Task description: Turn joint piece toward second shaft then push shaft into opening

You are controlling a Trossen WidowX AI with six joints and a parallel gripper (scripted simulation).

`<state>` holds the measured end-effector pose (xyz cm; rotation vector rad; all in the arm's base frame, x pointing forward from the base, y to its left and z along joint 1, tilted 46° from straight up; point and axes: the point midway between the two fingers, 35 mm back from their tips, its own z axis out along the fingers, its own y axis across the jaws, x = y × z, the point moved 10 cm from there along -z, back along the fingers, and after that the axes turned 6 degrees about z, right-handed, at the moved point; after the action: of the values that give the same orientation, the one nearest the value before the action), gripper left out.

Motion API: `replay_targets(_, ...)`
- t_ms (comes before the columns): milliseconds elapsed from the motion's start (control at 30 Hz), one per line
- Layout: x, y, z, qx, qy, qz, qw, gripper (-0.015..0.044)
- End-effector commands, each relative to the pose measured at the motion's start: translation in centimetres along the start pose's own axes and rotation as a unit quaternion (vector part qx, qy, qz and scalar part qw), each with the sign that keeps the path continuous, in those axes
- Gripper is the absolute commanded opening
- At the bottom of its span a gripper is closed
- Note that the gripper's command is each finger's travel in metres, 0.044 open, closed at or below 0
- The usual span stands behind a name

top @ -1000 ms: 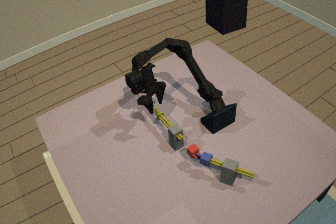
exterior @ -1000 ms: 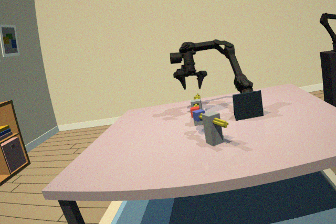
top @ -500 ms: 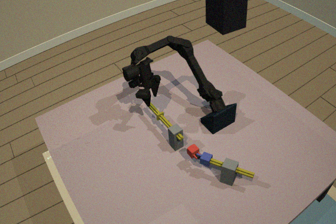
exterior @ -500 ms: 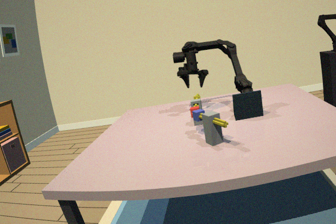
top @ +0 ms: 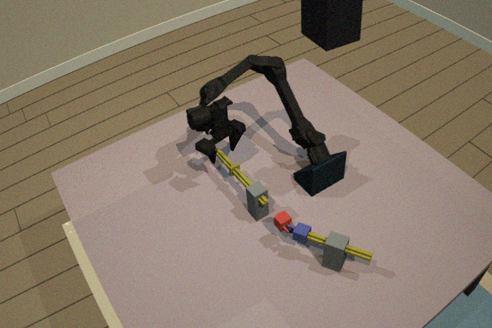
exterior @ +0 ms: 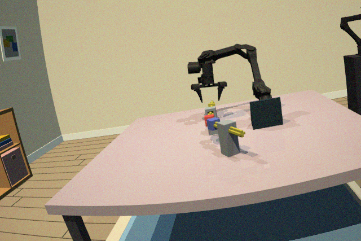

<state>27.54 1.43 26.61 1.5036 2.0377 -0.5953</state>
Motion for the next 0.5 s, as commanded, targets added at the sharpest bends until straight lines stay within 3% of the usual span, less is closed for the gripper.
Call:
replay_targets(0, 0.6, -0.5, 1.3, -0.001, -0.026, 0.069, 0.997, 0.0440)
replay_targets(467, 1.1, -0.8, 2.6, -0.006, -0.046, 0.124, 0.991, 0.0440)
